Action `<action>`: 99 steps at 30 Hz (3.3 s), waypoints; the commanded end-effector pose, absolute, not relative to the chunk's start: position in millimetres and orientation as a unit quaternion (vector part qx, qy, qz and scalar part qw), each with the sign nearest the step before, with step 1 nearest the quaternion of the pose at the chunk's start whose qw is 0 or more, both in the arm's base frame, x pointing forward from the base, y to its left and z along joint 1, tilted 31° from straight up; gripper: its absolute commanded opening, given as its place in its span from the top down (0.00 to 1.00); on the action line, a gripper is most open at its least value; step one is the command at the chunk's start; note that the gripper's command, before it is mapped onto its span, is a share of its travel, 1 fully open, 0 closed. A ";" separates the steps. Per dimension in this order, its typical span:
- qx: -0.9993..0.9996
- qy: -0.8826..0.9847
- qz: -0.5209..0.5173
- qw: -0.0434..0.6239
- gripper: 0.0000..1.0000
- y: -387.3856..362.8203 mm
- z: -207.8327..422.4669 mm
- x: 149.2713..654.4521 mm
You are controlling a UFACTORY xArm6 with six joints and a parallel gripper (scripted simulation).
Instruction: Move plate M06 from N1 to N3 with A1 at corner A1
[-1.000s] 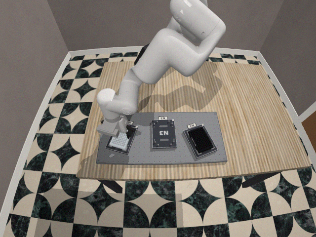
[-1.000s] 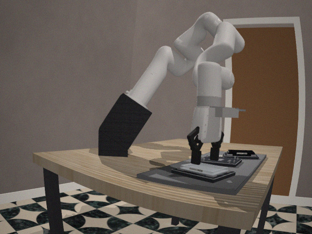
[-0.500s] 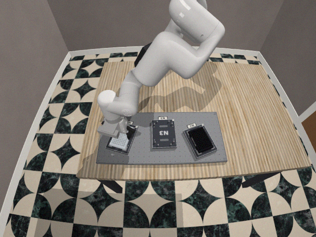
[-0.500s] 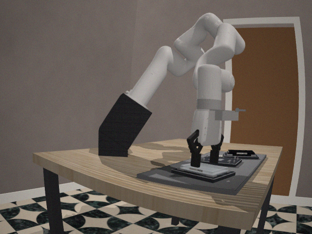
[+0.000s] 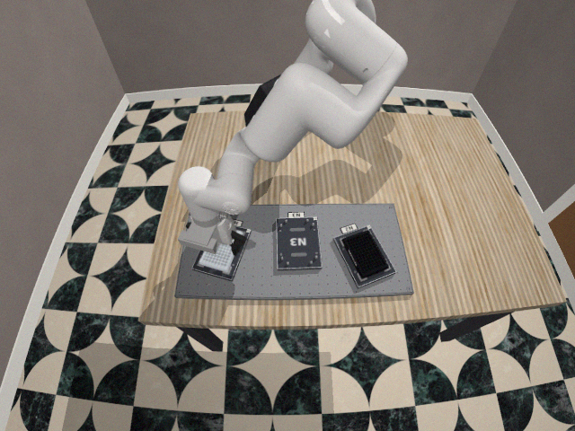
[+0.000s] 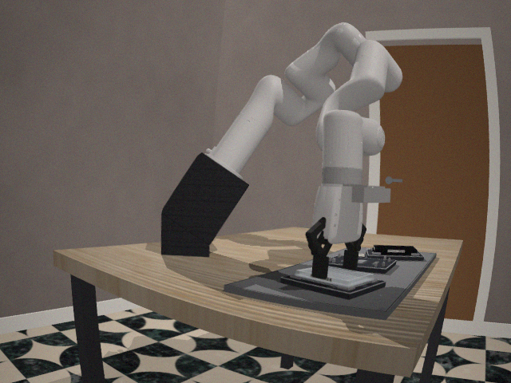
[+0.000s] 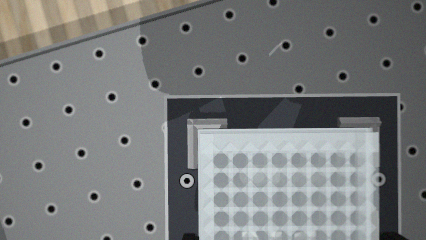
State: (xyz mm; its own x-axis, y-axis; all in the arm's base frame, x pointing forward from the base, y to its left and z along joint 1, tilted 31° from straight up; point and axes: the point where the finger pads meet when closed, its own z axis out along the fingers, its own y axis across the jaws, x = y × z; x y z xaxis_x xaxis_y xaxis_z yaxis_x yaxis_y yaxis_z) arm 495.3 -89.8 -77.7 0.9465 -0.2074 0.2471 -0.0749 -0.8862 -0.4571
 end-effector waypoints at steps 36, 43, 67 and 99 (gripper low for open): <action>-0.960 0.074 -0.148 0.226 1.00 -90.5 -77.9 496.8; -0.960 0.074 -0.148 0.226 1.00 -90.4 -77.9 496.8; -0.960 0.074 -0.148 0.226 1.00 -90.4 -77.9 496.8; -0.960 0.074 -0.148 0.226 1.00 -97.4 -63.6 491.6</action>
